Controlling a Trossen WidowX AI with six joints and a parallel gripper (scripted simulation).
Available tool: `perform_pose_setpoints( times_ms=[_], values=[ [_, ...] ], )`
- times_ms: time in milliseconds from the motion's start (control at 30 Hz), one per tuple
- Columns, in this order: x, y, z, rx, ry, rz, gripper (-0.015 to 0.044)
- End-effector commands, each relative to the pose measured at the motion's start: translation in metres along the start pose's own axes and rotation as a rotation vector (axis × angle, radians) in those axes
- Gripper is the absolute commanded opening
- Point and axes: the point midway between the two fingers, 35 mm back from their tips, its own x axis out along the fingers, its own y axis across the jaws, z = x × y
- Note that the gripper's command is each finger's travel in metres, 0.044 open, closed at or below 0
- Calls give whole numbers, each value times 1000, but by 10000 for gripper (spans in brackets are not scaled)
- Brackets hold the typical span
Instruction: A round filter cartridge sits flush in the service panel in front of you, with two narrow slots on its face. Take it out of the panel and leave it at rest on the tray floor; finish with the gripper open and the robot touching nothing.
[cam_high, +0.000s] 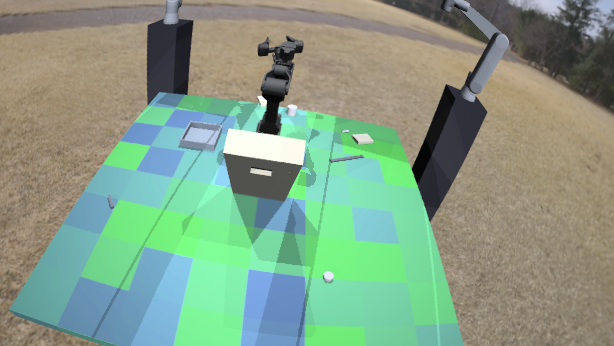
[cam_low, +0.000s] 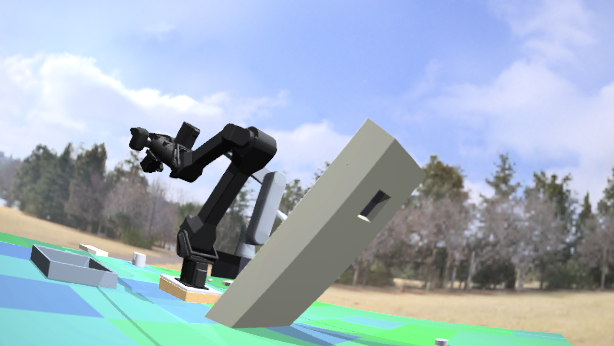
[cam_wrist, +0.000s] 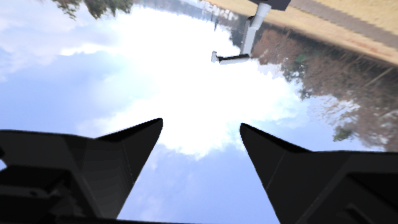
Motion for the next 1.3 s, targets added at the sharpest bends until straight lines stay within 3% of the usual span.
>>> perform_pose_setpoints(
  times_ms=[0, 333, 567, 800, 1033, 1267],
  values=[
    [1, -3, 0, -5, -1, -7, 374],
    [10, -148, -27, -313, 50, -411, 111],
    [-27, -248, -59, -586, 214, -697, 106],
    [-99, -325, -99, -816, 492, -952, 106],
    [-193, -368, -140, -1018, 891, -1131, 106],
    [-293, -375, -175, -1195, 1415, -1166, 106]
  ],
)
